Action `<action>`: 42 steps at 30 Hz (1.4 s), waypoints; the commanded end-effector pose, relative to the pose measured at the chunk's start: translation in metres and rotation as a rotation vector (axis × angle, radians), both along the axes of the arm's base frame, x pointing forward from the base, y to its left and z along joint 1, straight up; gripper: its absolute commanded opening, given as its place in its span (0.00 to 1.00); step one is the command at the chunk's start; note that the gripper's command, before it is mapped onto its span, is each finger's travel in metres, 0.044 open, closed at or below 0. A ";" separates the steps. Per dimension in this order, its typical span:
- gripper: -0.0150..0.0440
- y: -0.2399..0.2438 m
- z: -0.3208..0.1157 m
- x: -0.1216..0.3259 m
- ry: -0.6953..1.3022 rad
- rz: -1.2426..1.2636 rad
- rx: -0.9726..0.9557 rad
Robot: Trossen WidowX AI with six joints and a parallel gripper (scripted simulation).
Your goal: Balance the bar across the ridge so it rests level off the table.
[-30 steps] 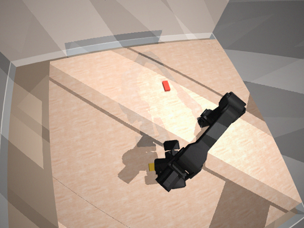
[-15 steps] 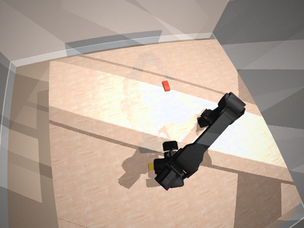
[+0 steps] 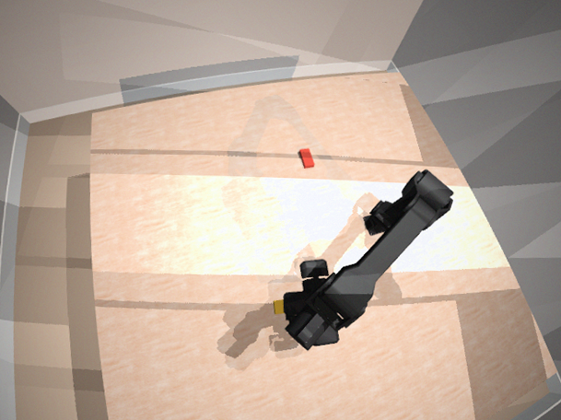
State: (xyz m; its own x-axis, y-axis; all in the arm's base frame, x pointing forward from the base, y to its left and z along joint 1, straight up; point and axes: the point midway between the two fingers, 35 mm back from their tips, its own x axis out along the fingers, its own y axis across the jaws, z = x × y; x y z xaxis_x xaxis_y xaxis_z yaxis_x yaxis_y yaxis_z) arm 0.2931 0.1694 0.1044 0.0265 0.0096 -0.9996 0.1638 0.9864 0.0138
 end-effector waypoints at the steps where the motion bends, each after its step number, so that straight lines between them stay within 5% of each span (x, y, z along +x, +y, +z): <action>1: 0.25 0.001 0.000 0.000 0.002 -0.001 0.005; 42: 0.25 0.001 -0.004 0.000 0.002 -0.001 0.005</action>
State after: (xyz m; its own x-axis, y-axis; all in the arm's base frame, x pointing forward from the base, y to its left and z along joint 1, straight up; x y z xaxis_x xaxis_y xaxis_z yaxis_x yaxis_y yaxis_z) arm 0.2930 0.1693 0.1013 0.0269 0.0098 -0.9996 0.1638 0.9864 0.0141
